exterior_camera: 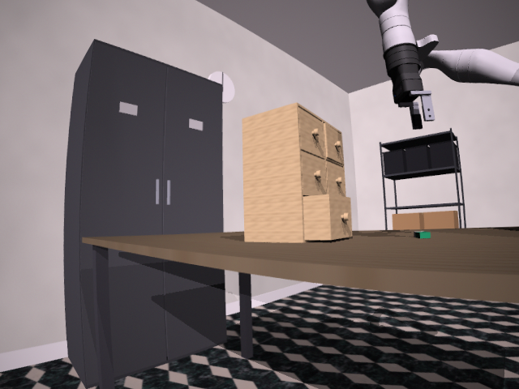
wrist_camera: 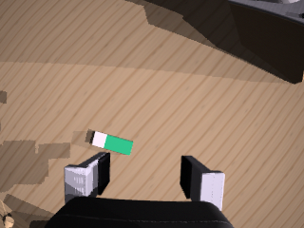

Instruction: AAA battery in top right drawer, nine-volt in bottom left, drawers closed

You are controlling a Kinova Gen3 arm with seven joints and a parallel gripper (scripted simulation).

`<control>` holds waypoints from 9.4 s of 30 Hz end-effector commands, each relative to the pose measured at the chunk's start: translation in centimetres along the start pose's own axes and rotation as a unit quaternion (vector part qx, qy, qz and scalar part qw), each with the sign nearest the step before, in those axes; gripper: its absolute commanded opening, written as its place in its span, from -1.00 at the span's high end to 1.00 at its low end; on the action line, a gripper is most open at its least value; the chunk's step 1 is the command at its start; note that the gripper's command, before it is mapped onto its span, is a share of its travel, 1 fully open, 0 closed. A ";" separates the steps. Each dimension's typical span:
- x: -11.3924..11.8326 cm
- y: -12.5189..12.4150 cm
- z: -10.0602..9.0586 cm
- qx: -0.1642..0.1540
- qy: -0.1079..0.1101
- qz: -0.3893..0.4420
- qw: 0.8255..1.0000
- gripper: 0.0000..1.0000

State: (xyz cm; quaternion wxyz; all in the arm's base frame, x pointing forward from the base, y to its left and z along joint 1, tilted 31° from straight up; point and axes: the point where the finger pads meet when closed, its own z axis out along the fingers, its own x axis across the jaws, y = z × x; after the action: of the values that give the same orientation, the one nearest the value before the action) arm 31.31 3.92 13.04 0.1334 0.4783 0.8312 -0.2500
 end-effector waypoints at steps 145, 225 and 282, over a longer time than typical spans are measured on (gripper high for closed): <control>-1.1 6.8 7.5 -0.374 -0.098 0.270 0.882 -1.00; -4.3 12.4 19.6 -0.380 -0.096 0.257 0.883 1.00; -4.4 12.4 19.6 -0.380 -0.096 0.257 0.883 1.00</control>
State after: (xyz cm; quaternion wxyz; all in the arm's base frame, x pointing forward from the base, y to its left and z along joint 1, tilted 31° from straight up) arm 43.85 -4.74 -5.03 0.4436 0.5615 0.6936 0.0827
